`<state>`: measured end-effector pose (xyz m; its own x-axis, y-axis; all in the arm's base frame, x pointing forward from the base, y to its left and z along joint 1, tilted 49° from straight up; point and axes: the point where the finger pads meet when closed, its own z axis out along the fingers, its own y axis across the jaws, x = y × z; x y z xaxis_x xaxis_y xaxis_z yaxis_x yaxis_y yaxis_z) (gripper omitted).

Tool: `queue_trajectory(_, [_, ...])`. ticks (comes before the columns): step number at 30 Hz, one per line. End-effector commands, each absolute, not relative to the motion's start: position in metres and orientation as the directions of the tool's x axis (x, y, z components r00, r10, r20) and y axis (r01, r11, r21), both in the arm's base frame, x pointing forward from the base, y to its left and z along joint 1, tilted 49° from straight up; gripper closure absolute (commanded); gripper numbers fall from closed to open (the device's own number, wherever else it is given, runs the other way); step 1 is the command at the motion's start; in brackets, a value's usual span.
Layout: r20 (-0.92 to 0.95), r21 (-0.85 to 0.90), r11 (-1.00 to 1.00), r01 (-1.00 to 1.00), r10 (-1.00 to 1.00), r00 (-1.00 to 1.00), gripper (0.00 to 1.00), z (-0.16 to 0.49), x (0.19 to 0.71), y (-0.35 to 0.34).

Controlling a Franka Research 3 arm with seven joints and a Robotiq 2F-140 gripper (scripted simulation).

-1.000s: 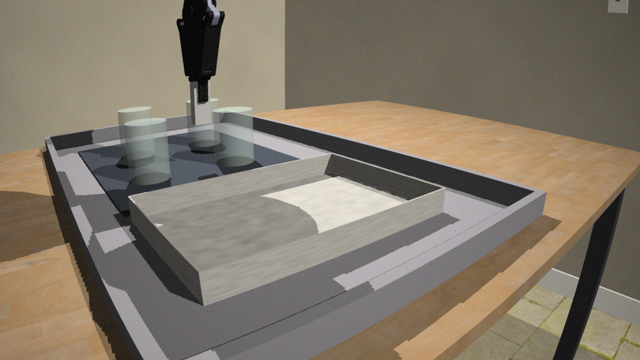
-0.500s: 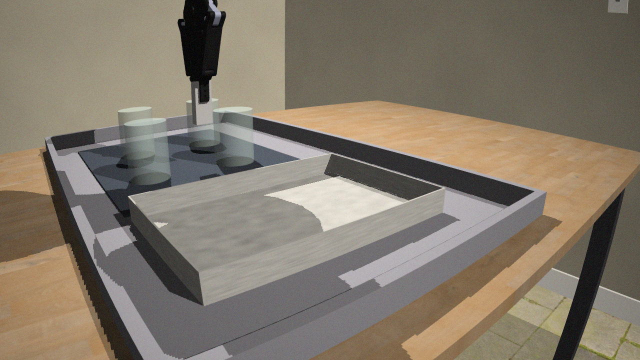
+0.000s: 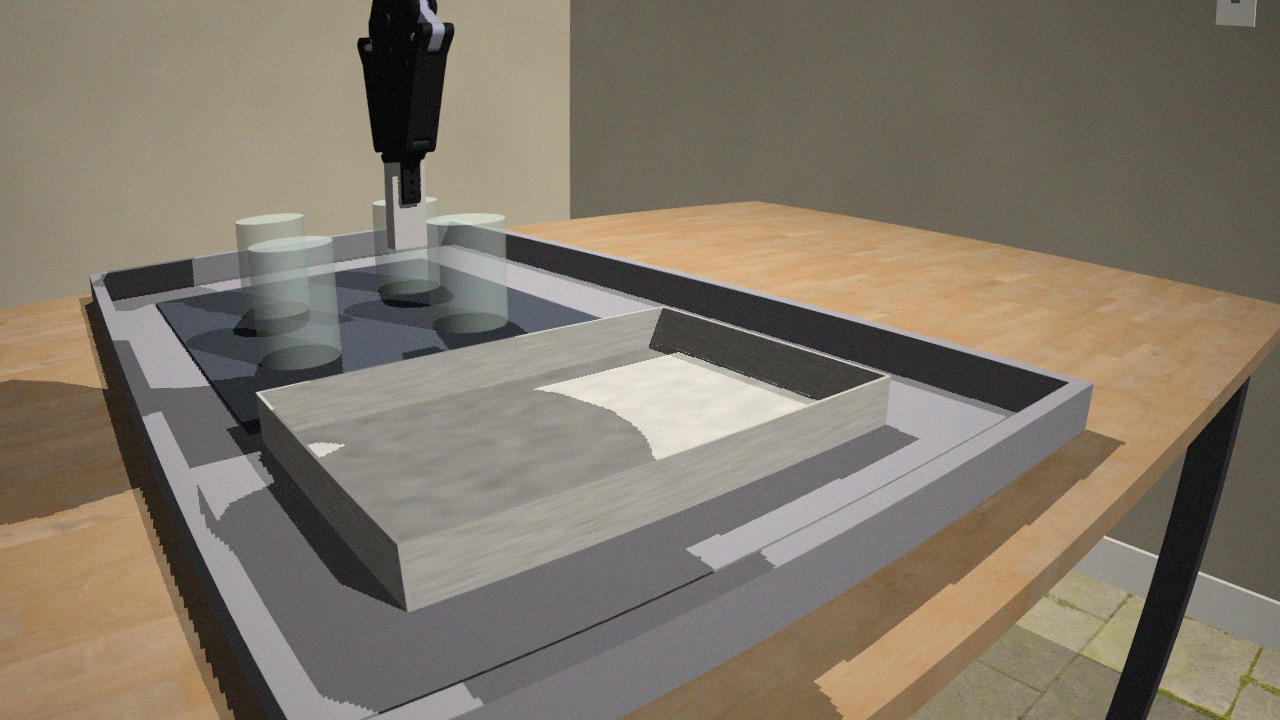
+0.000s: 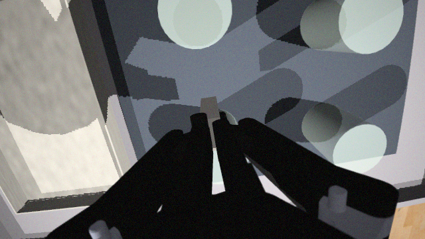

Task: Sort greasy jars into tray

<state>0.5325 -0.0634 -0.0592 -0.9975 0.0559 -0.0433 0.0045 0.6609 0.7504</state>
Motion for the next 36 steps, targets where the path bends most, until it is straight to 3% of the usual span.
queue_trajectory(1, [-0.04,0.753,0.658,0.009,0.059,-0.997,1.0,-0.0592,0.5337,-0.0619])
queue_trajectory(36, [-0.04,0.753,0.658,0.009,0.059,-0.997,1.0,-0.059,0.5378,-0.0622])
